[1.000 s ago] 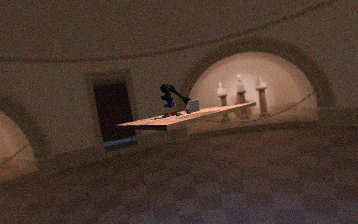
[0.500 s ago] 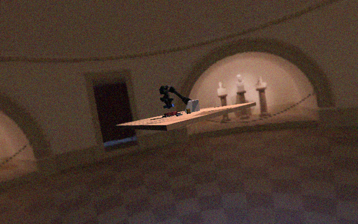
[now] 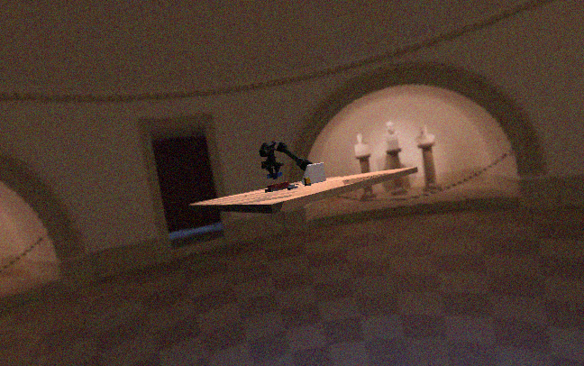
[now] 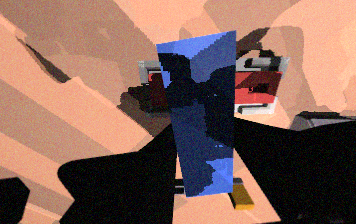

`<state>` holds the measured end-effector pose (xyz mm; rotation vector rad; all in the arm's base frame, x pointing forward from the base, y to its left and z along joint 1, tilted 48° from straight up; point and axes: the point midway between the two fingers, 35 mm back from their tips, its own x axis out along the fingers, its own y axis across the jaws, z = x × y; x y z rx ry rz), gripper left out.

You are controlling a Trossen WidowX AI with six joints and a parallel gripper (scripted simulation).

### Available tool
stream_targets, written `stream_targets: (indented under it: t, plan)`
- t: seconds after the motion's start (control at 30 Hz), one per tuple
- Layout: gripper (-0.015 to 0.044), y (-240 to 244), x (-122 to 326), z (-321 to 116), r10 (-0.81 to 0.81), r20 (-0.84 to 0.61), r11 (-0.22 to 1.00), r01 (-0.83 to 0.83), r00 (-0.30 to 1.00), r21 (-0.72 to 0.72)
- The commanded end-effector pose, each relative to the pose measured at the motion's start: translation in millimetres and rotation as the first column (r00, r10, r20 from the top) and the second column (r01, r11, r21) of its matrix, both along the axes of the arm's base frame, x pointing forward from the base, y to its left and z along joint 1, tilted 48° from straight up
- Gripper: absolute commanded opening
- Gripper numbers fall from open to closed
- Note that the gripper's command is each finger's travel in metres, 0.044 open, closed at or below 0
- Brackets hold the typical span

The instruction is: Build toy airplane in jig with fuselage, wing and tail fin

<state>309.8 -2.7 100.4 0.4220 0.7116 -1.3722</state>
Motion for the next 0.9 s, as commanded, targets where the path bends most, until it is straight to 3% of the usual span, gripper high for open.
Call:
stream_targets:
  t: [0.0, 0.13, 0.4, 0.87]
  plan:
    - [0.0000, -10.0, -4.4, 8.6, -0.054, 0.073, 0.999, 0.054, 0.996, 0.001]
    - [0.0000, -16.1, -7.6, 11.8, -0.086, 0.107, 0.996, 0.087, 0.990, 0.002]
    - [0.0196, -16.2, -7.5, 11.8, -0.086, 0.107, 0.996, 0.087, 0.990, 0.002]
    - [0.0196, -16.2, -7.5, 11.8, -0.086, 0.107, 0.996, 0.087, 0.990, 0.002]
